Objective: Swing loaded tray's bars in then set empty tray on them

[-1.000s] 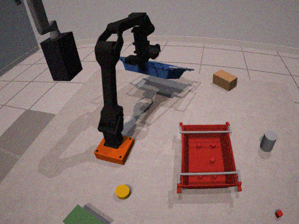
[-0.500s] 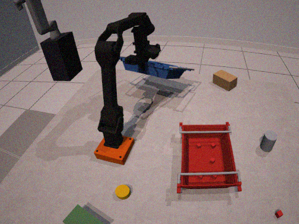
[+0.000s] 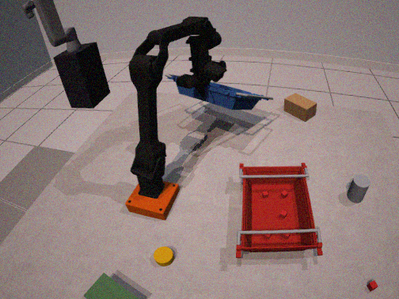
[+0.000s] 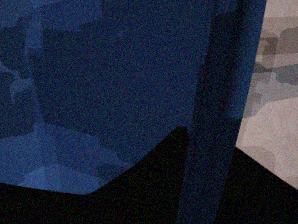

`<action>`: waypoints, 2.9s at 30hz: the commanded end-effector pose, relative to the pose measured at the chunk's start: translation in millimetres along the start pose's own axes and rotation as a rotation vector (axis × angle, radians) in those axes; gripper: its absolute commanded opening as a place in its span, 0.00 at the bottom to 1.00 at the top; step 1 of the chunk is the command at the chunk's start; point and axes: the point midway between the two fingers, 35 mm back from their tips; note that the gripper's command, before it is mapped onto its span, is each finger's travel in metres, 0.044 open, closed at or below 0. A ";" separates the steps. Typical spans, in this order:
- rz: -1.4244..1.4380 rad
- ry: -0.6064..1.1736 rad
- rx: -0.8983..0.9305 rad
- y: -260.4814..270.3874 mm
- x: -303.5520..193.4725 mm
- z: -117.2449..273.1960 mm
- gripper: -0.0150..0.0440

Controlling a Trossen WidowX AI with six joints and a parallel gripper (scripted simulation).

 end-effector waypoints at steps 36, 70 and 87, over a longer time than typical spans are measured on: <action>-0.312 -0.006 0.004 -21.7 134.9 -0.3 0.25; -0.591 -0.011 0.002 -90.0 235.8 -0.1 0.25; -0.730 -0.014 0.005 -137.5 274.5 1.5 0.25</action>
Point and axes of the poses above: the point midway between the two fingers, 35 mm back from their tips, its own z axis back along the fingers, its own y axis across the jaws, x = y × z, and after that the axes turned 6 degrees about z, right-handed
